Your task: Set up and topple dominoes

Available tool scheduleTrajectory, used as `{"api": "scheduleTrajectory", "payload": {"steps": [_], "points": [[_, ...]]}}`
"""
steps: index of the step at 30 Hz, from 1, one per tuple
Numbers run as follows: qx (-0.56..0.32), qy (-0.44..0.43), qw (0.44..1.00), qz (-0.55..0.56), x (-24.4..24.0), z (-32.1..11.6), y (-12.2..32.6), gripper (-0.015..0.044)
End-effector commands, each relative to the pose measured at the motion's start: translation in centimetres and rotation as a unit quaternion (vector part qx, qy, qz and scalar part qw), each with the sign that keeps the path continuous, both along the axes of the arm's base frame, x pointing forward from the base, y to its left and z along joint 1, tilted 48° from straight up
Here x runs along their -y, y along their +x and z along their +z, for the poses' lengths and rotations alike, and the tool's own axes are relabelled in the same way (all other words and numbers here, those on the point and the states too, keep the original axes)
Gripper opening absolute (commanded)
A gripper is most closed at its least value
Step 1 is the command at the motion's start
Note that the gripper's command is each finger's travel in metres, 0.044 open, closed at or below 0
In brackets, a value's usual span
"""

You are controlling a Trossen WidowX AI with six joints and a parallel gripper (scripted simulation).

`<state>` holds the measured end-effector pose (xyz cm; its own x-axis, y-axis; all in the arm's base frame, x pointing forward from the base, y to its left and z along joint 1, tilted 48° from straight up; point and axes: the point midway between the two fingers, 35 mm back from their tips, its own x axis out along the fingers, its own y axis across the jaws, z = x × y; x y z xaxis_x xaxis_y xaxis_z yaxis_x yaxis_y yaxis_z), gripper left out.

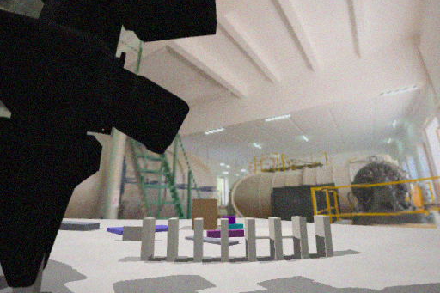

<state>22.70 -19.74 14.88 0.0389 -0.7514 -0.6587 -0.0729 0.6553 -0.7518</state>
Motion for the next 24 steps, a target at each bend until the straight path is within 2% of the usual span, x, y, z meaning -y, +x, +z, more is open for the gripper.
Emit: {"api": "scheduleTrajectory", "payload": {"steps": [1, 7, 16, 24], "points": [[-0.002, 0.002, 1.0, 0.002, 0.0, -0.1, 0.0, 0.0107], [-0.001, 0.006, 1.0, 0.001, -0.8, 0.4, 0.3, 0.0107], [-0.003, 0.007, 1.0, 0.0, -9.8, 8.3, -0.3, 0.0107], [-0.002, 0.005, 1.0, 0.0, -10.2, 8.8, -0.4, 0.0107]]}}
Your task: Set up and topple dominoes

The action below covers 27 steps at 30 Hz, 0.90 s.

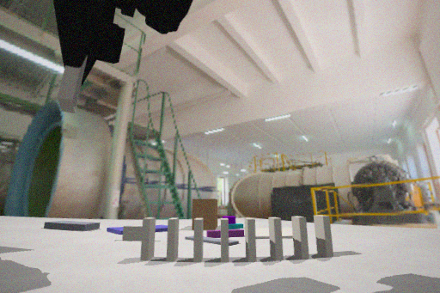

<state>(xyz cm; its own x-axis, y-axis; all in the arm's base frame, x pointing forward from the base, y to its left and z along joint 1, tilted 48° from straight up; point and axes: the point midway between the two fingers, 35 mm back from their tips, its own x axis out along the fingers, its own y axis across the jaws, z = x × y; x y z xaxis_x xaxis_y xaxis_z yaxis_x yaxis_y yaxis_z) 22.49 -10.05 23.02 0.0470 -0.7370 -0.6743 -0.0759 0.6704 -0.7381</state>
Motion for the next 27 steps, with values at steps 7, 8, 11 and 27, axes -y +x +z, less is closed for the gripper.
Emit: {"api": "scheduleTrajectory", "payload": {"steps": [7, 8, 11, 27], "points": [[0.073, 0.009, 0.995, -0.073, -4.7, -3.9, 3.3, 0.0107], [0.09, 0.011, 0.992, -0.089, -5.8, -5.0, 3.9, 0.0107], [0.133, 0.012, 0.983, -0.129, -8.4, -7.8, 5.0, 0.0107], [0.184, 0.011, 0.967, -0.175, -11.0, -11.9, 5.7, 0.0107]]}}
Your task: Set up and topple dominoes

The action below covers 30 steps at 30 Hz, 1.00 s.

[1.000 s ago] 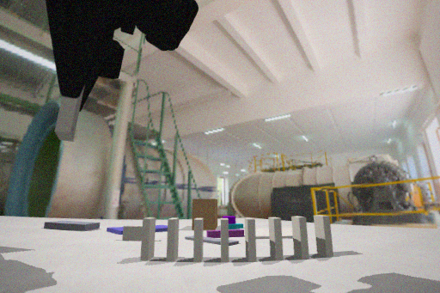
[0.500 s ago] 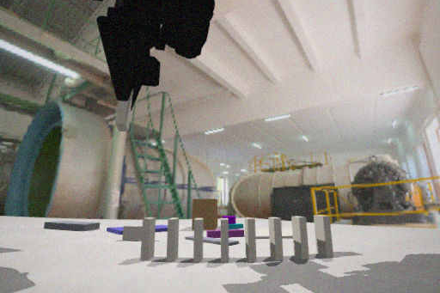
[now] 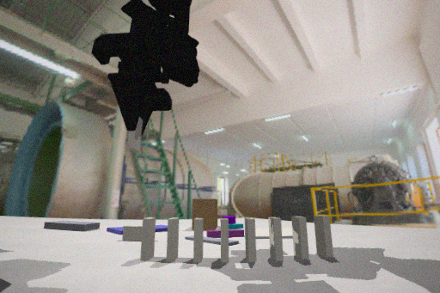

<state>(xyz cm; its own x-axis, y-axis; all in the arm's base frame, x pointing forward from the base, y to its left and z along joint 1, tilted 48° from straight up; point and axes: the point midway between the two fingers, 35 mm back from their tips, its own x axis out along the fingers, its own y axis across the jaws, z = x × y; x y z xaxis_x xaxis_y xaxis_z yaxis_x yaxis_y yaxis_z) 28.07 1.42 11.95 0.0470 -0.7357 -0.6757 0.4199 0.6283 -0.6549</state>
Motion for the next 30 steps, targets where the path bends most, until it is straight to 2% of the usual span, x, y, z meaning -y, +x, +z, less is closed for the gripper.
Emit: {"api": "scheduleTrajectory", "payload": {"steps": [1, 22, 30], "points": [[-0.001, 0.001, 1.0, -0.005, 0.8, -1.2, 0.2, 0.0107], [0.0, -0.003, 1.0, -0.005, 9.2, -8.5, 0.5, 0.0107], [0.0, -0.005, 1.0, -0.005, 9.8, -8.9, 0.3, 0.0107]]}}
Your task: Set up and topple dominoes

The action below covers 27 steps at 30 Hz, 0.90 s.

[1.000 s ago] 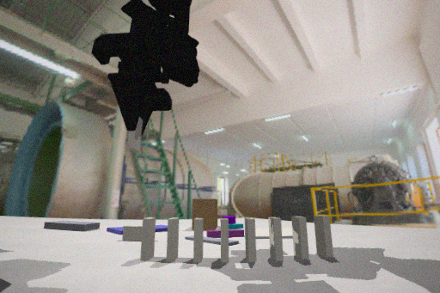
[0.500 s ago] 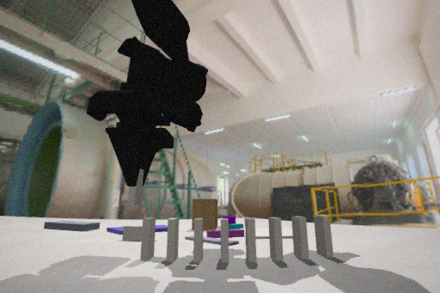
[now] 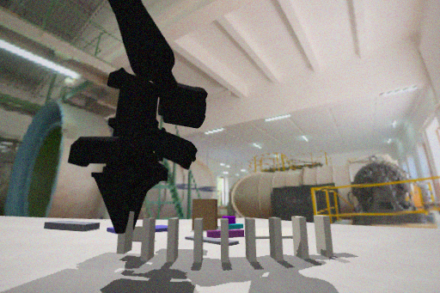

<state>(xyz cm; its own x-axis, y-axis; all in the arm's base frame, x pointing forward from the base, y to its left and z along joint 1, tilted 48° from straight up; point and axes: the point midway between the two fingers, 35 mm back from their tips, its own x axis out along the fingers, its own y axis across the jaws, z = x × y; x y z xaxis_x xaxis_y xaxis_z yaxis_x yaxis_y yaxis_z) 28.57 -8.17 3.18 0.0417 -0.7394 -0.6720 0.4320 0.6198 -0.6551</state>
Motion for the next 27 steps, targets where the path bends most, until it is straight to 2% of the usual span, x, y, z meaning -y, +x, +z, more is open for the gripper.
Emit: {"api": "scheduleTrajectory", "payload": {"steps": [1, 6, 19, 23, 27], "points": [[-0.003, -0.002, 1.0, 0.001, 0.2, -0.2, -0.2, 0.0107], [-0.003, -0.002, 1.0, 0.001, 0.2, -0.2, -0.2, 0.0107], [-0.003, -0.002, 1.0, 0.001, 0.2, -0.2, -0.2, 0.044], [-0.003, 0.0, 1.0, 0.002, -0.6, 0.4, 0.1, 0.044], [-0.003, 0.008, 1.0, 0.002, -5.6, 4.3, 0.4, 0.044]]}}
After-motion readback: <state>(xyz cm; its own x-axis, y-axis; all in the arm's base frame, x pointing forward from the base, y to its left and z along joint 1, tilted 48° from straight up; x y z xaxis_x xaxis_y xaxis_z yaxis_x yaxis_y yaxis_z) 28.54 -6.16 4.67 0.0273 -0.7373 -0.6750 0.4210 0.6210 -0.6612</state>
